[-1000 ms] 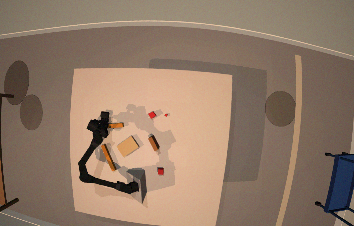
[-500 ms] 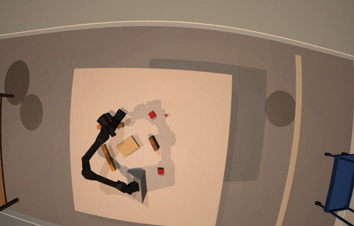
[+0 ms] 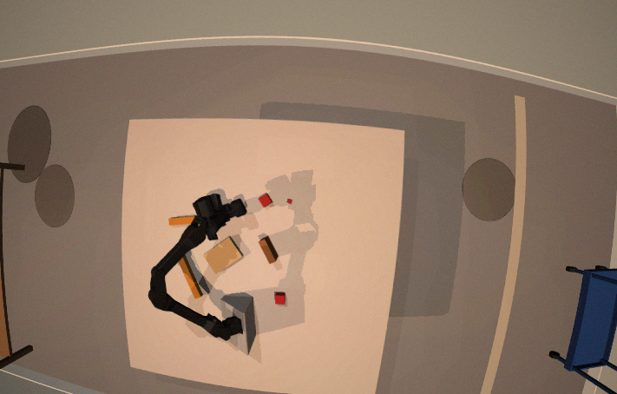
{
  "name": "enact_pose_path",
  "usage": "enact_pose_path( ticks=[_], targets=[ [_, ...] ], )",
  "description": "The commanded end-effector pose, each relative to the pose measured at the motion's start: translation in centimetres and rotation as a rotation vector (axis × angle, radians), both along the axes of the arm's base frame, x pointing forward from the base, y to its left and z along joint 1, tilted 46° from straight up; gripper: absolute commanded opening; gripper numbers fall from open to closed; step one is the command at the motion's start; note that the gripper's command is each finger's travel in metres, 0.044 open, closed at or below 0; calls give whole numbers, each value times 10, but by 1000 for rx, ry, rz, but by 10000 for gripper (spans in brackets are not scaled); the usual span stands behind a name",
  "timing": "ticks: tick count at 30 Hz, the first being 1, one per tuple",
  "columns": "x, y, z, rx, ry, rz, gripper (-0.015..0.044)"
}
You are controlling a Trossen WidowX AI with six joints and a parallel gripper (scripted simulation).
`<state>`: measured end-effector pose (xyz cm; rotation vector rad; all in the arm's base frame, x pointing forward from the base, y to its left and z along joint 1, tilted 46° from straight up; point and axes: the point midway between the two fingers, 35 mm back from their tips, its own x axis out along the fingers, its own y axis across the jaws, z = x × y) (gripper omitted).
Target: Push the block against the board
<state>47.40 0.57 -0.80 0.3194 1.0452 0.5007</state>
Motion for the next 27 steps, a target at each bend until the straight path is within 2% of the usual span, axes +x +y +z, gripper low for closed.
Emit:
enact_pose_path(
  ticks=[1,27],
  targets=[
    [-7,-20,-11,22,82,-76,0],
    [-101,-131,-75,284,738,-622,0]
  ],
)
